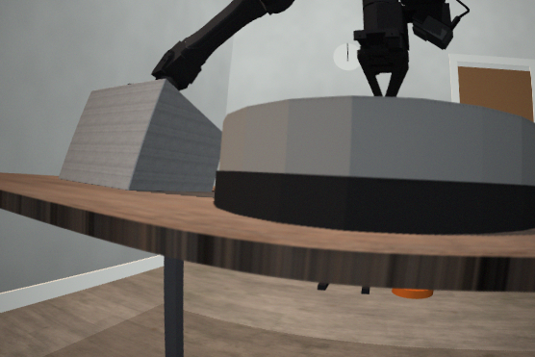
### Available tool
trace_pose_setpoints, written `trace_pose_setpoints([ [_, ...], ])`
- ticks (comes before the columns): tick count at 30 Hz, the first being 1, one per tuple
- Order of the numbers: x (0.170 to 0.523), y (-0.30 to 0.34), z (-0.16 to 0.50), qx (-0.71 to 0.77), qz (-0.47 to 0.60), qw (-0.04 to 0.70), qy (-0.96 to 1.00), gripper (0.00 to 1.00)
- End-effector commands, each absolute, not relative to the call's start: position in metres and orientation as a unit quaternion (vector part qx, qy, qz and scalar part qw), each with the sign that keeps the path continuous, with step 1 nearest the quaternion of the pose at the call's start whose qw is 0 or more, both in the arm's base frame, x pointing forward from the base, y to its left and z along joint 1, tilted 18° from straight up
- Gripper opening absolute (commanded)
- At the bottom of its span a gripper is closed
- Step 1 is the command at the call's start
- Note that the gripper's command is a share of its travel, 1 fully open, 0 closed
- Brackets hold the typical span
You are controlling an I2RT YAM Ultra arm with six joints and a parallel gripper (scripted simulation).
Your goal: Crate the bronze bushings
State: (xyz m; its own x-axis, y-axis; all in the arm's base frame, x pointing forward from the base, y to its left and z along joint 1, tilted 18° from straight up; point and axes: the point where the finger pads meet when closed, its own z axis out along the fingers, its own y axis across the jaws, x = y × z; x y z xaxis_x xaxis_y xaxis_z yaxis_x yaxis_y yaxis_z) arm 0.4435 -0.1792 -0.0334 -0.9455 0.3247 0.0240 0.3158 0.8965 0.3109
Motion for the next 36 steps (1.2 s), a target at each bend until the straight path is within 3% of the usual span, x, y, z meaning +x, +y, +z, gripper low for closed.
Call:
trace_pose_setpoints([
  [1,0.442,-0.187,-0.029,0.167,0.154,0.018,0.974,0.14],
  [13,0.426,-0.184,-0.025,0.166,0.15,0.026,0.974,0.13],
  [28,0.311,-0.148,-0.028,0.166,0.151,0.024,0.974,0.13],
  [36,0.296,-0.142,-0.029,0.166,0.153,0.025,0.974,0.13],
])
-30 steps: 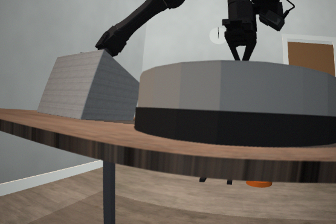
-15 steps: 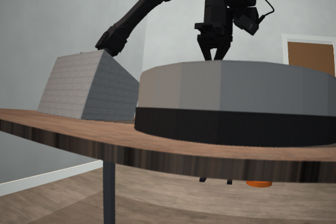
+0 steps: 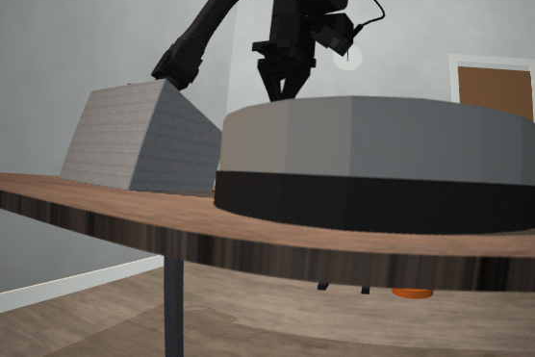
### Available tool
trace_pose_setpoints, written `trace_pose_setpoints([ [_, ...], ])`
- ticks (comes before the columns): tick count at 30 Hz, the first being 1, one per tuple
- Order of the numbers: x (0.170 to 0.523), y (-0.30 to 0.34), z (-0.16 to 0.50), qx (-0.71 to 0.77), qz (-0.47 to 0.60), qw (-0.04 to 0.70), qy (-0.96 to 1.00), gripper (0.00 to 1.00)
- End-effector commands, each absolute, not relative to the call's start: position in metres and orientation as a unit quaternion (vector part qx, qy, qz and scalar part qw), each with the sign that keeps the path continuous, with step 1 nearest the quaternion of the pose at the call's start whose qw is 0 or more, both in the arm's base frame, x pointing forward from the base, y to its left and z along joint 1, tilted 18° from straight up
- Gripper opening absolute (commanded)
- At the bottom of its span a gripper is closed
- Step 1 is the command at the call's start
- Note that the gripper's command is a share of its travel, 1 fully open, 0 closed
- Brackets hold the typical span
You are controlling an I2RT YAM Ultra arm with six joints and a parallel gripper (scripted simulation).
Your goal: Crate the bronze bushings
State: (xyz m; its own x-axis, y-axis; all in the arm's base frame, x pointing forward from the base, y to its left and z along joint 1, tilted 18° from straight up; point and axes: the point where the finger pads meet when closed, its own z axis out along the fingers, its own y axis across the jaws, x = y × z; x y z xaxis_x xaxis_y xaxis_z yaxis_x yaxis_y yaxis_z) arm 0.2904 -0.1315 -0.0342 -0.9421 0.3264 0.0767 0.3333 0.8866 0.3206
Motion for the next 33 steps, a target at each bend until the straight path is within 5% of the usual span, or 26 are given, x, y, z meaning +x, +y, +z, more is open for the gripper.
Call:
trace_pose_setpoints([
  [1,0.2958,-0.1416,-0.0289,-0.166,-0.153,-0.025,-0.974,0.13],
  [33,0.3002,-0.1446,-0.0253,-0.166,-0.151,-0.03,-0.974,0.13],
])
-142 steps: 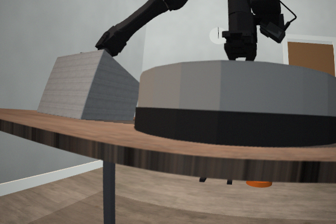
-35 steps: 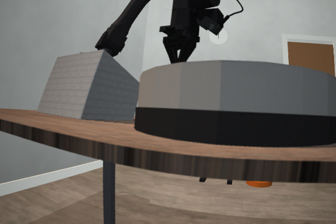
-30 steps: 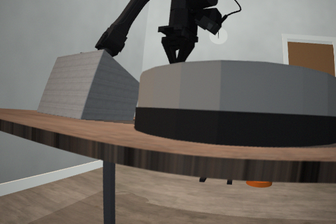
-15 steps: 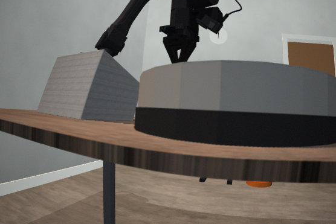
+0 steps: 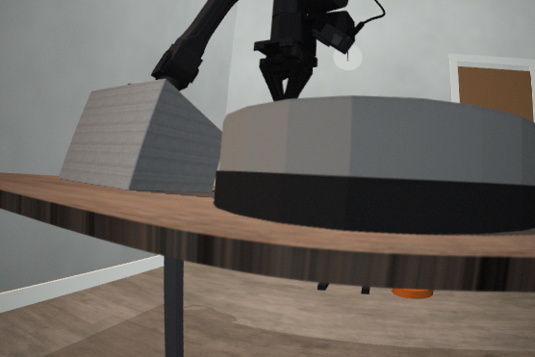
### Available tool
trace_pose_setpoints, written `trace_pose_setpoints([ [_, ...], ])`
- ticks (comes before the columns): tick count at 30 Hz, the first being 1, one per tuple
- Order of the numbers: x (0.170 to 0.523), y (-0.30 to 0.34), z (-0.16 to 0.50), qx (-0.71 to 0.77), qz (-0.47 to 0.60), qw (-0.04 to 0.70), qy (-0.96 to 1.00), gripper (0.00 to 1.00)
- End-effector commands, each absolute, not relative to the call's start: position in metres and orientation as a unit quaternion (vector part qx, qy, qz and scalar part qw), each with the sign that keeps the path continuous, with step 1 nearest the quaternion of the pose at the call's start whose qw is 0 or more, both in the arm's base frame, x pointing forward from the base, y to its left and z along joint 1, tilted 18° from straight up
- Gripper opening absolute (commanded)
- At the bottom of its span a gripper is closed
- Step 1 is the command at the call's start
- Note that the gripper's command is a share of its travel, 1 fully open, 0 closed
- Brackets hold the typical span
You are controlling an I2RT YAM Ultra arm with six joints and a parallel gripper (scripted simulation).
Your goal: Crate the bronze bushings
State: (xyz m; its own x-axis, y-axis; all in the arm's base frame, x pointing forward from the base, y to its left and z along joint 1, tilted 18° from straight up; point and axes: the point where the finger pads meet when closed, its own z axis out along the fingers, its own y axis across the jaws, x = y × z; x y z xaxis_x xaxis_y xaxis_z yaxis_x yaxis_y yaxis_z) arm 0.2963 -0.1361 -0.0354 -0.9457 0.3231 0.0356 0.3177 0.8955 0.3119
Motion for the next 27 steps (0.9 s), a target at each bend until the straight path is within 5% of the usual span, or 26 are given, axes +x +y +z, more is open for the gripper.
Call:
trace_pose_setpoints([
  [1,0.3002,-0.1446,-0.0253,0.166,0.151,0.03,0.974,0.13],
  [27,0.2937,-0.1409,-0.029,0.167,0.154,0.022,0.974,0.13],
])
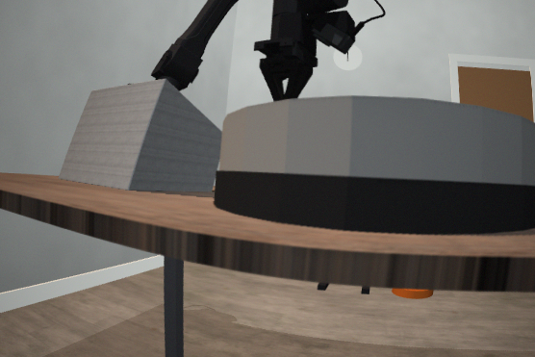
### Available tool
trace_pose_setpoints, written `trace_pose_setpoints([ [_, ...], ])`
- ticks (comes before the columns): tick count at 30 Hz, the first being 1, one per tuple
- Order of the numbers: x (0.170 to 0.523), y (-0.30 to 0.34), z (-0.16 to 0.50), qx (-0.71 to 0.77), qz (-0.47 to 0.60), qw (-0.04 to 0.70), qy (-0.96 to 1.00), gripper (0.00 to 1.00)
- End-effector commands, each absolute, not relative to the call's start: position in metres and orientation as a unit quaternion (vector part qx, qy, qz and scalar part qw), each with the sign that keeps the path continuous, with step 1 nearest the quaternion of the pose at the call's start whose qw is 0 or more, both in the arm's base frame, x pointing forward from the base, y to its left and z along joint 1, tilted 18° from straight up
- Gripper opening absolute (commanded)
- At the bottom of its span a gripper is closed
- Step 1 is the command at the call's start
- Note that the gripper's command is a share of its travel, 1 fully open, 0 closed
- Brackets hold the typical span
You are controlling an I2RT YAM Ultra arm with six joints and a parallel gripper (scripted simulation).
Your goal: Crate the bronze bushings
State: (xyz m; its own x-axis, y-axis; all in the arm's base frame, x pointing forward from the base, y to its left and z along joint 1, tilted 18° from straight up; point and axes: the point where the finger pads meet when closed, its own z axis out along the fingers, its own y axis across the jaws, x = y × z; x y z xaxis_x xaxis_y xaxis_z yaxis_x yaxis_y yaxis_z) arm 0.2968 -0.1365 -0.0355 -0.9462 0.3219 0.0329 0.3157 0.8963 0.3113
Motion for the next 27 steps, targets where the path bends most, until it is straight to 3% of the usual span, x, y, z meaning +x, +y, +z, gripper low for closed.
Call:
trace_pose_setpoints([
  [1,0.2937,-0.1409,-0.029,0.167,0.154,0.022,0.974,0.13],
  [27,0.2914,-0.14,-0.0289,0.166,0.155,0.02,0.974,0.13],
])
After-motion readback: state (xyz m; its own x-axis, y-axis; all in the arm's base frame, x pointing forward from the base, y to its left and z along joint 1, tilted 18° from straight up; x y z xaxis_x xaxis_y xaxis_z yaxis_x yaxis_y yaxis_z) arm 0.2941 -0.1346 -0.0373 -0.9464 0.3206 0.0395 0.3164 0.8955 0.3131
